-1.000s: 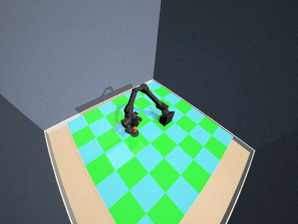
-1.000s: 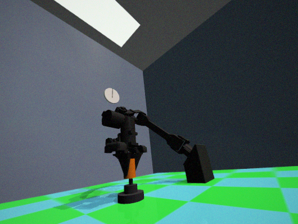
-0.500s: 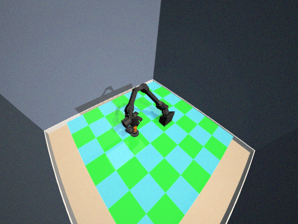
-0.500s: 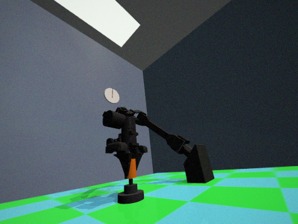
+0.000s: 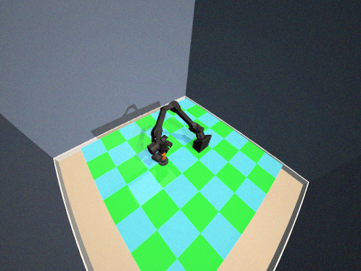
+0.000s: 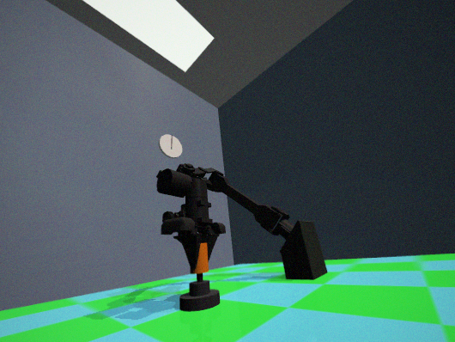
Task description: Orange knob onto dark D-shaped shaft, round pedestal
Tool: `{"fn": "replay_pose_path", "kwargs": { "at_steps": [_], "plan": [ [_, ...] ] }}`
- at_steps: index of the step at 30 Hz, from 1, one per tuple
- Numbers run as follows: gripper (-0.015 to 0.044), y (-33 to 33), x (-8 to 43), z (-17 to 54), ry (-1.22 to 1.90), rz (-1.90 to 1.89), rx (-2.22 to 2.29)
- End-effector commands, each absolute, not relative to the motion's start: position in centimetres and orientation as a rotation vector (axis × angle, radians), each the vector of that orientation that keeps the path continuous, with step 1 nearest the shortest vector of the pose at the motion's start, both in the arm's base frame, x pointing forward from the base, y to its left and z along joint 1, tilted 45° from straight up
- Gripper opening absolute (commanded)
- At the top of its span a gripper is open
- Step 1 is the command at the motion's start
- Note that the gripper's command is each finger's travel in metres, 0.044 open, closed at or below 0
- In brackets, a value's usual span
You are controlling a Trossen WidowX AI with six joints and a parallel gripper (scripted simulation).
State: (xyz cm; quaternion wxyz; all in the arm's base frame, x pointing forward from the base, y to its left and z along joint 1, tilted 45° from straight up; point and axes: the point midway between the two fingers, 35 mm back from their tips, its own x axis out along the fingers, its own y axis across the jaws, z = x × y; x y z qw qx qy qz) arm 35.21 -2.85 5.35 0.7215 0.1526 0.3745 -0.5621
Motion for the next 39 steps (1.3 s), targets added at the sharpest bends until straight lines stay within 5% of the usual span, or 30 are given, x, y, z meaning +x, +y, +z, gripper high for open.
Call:
{"fn": "replay_pose_path", "kwargs": {
  "at_steps": [1, 39],
  "plan": [
    [0.0000, -2.81, 35.36, 5.47, 0.825, -1.240, 0.335],
    [0.0000, -3.00, 35.28, 5.38, 0.696, -1.330, 0.504]
  ]
}}
